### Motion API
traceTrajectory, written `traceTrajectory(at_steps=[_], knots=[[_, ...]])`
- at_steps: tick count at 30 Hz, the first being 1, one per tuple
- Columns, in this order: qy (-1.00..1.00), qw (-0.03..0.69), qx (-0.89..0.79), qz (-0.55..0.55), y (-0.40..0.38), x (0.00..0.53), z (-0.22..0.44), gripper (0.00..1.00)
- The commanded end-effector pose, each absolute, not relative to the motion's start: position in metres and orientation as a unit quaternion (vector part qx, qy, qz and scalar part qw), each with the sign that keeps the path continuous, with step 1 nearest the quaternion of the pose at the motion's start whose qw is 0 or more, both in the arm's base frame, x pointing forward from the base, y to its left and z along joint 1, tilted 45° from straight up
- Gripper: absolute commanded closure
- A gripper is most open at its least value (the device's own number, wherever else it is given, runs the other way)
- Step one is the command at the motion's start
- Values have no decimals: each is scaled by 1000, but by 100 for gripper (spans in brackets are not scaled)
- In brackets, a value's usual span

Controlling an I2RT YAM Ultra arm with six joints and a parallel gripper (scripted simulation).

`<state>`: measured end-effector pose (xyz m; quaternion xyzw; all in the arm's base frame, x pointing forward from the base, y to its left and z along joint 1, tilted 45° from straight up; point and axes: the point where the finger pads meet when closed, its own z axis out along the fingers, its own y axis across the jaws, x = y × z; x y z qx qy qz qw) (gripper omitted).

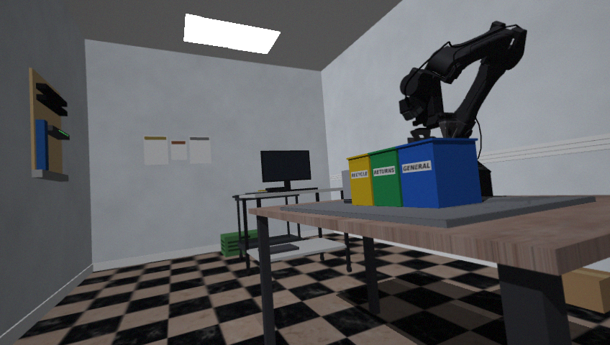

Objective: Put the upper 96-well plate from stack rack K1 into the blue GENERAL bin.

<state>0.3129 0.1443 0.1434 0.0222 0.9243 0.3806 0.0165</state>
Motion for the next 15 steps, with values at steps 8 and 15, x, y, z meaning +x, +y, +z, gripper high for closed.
traceTrajectory(at_steps=[8,15], knots=[[923,42,20,381,134,317,161,18],[922,42,20,384,129,316,168,18]])
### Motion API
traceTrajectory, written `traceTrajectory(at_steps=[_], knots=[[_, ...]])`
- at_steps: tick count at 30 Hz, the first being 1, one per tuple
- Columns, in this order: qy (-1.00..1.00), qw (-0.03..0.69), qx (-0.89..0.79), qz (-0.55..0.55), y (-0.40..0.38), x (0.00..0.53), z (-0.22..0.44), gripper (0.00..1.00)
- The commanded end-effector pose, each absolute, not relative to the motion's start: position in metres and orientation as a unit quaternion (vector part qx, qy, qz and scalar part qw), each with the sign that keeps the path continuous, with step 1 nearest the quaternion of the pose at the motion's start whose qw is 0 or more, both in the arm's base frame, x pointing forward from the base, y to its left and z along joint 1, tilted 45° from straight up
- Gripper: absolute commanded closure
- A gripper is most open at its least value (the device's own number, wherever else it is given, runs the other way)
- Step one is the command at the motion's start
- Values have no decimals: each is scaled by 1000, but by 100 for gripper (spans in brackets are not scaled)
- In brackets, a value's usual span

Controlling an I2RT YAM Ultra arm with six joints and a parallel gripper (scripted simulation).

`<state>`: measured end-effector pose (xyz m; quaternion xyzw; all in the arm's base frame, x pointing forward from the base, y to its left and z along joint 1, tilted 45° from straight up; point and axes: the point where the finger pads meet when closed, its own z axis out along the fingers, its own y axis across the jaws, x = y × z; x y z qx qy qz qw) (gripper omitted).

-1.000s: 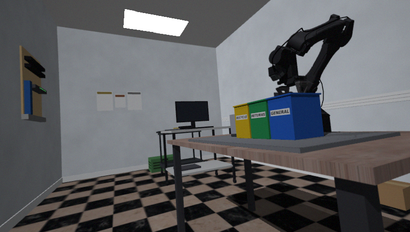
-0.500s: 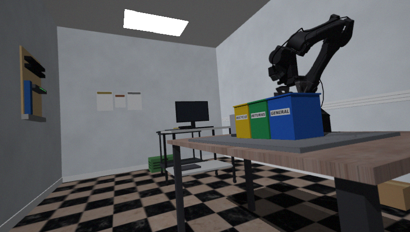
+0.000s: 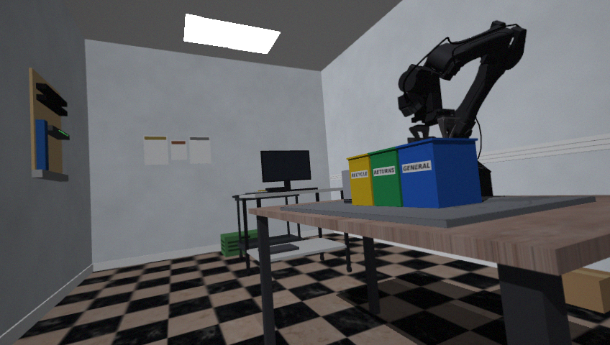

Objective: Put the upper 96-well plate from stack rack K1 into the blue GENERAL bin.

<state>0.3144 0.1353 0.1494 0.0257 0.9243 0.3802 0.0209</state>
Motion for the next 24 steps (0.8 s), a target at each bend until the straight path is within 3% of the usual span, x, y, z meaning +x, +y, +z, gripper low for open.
traceTrajectory(at_steps=[1,24], knots=[[922,42,20,383,128,316,169,18],[923,25,27,383,103,315,183,18]])
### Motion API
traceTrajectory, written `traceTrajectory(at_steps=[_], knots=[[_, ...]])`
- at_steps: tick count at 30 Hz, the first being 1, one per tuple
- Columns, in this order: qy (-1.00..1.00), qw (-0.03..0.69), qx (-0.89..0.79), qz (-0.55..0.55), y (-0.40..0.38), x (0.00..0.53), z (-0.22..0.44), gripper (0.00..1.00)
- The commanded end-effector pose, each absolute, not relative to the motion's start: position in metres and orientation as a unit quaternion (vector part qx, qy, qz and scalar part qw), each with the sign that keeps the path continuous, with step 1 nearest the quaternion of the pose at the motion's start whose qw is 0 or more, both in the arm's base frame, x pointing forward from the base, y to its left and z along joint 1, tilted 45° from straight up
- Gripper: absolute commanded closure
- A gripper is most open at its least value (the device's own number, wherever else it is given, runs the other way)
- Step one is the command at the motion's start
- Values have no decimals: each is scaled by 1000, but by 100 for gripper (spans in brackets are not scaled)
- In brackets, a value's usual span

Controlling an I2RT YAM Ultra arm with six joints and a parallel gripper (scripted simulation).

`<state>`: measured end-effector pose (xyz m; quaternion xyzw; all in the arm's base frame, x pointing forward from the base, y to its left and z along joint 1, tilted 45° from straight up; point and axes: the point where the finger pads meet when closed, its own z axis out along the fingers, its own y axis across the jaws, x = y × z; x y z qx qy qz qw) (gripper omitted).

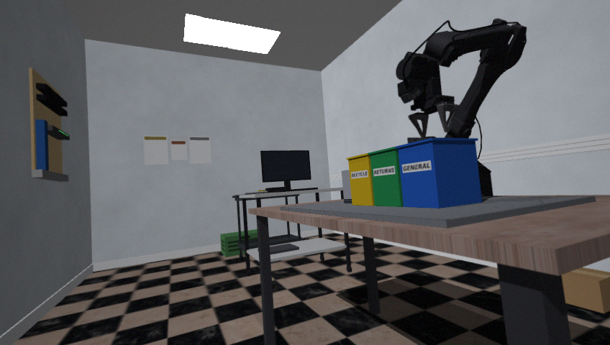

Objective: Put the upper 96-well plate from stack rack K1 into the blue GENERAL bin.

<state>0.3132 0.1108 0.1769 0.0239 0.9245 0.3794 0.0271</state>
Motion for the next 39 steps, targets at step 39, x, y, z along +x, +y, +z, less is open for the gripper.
traceTrajectory(at_steps=[39], knots=[[925,16,31,378,71,305,160,18]])
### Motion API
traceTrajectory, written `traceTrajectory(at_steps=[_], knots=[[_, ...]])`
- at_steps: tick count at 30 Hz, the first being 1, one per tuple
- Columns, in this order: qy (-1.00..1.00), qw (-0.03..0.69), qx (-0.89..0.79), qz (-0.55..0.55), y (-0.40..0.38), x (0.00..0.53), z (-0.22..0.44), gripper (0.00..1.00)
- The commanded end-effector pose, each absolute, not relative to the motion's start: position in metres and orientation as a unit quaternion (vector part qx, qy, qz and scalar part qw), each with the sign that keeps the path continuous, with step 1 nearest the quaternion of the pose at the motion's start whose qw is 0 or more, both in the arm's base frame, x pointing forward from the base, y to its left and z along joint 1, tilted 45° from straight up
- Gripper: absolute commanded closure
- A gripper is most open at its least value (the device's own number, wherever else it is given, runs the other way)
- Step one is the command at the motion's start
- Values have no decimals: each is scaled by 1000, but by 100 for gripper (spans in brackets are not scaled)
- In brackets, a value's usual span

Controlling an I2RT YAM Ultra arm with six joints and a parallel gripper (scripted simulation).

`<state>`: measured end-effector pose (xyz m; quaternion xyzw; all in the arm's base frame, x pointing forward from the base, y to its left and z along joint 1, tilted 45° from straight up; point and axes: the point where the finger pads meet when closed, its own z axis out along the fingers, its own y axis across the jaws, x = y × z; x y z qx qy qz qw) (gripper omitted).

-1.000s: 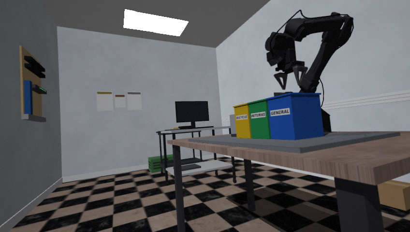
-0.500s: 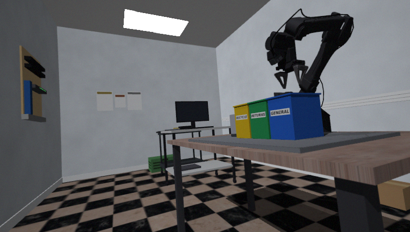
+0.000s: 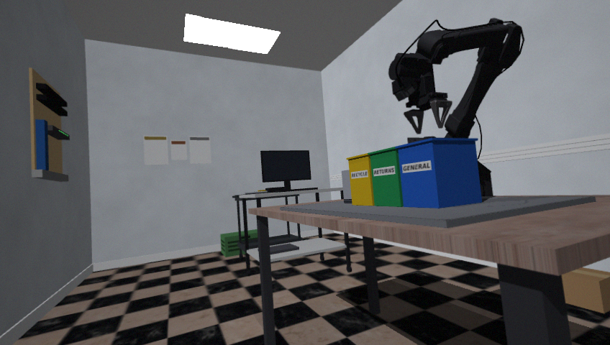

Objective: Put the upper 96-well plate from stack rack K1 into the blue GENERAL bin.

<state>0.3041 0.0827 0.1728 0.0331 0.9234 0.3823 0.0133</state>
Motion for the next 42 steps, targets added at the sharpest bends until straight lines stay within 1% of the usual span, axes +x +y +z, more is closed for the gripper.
traceTrajectory(at_steps=[1,22,23,25,31,34,42], knots=[[925,17,30,378,68,305,158,18],[925,16,30,380,29,295,118,18],[925,30,25,378,25,302,123,18],[924,16,30,380,22,293,111,18],[924,16,30,380,9,290,98,18],[925,31,25,378,7,297,104,18],[924,26,24,380,11,294,108,18]])
